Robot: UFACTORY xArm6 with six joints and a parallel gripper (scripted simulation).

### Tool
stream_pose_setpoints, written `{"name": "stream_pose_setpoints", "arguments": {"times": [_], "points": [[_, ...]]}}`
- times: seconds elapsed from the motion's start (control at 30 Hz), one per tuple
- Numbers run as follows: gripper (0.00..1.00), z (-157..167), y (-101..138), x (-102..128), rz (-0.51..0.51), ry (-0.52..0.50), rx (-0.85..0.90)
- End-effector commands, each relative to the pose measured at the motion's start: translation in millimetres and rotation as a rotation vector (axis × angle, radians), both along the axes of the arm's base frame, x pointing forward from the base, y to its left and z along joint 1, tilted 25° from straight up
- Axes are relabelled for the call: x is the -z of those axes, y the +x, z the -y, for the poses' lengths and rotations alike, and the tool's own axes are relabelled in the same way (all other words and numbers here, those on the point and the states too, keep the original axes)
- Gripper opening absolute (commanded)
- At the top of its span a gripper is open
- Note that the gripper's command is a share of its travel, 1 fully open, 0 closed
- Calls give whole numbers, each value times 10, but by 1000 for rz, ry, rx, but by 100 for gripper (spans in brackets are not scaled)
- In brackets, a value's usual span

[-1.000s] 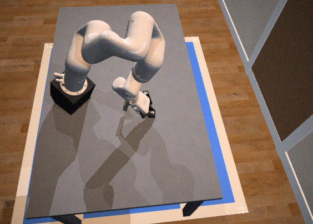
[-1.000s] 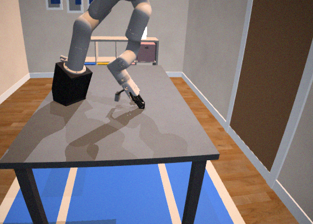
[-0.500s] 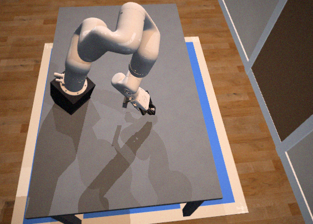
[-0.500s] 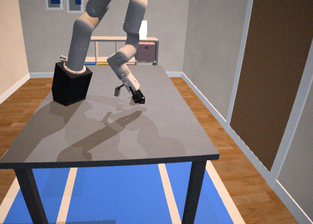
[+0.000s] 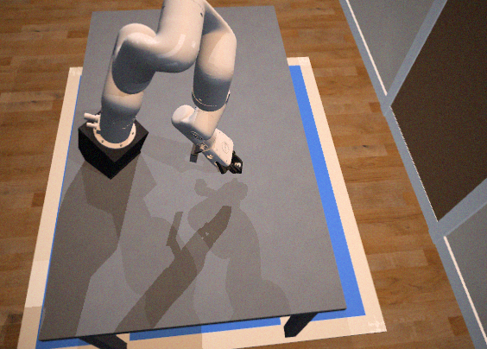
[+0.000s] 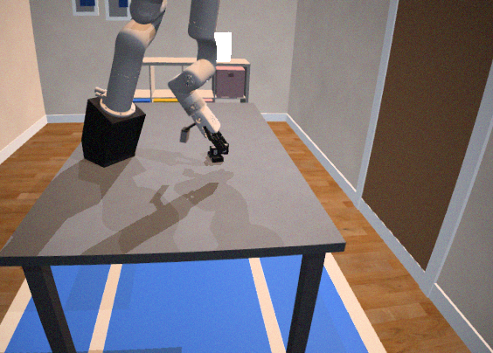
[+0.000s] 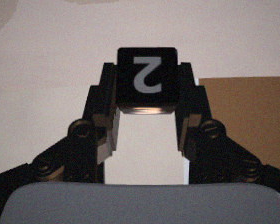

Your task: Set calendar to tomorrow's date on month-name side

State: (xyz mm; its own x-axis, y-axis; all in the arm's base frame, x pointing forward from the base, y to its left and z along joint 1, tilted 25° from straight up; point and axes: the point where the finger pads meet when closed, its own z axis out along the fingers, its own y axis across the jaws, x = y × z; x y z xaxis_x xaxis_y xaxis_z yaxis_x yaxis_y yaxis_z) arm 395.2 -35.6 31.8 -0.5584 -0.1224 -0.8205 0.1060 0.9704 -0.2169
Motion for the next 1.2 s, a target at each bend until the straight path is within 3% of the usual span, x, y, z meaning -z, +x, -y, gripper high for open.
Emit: {"name": "stream_pose_setpoints", "arguments": {"times": [0.0, 0.27, 0.73, 1.17], "points": [[29, -4, -3, -19, 0, 0, 0], [29, 13, -2, -12, -18, -4, 8], [29, -4, 14, -37, -252, 27, 57], [29, 5, 17, -49, -272, 21, 67]]}}
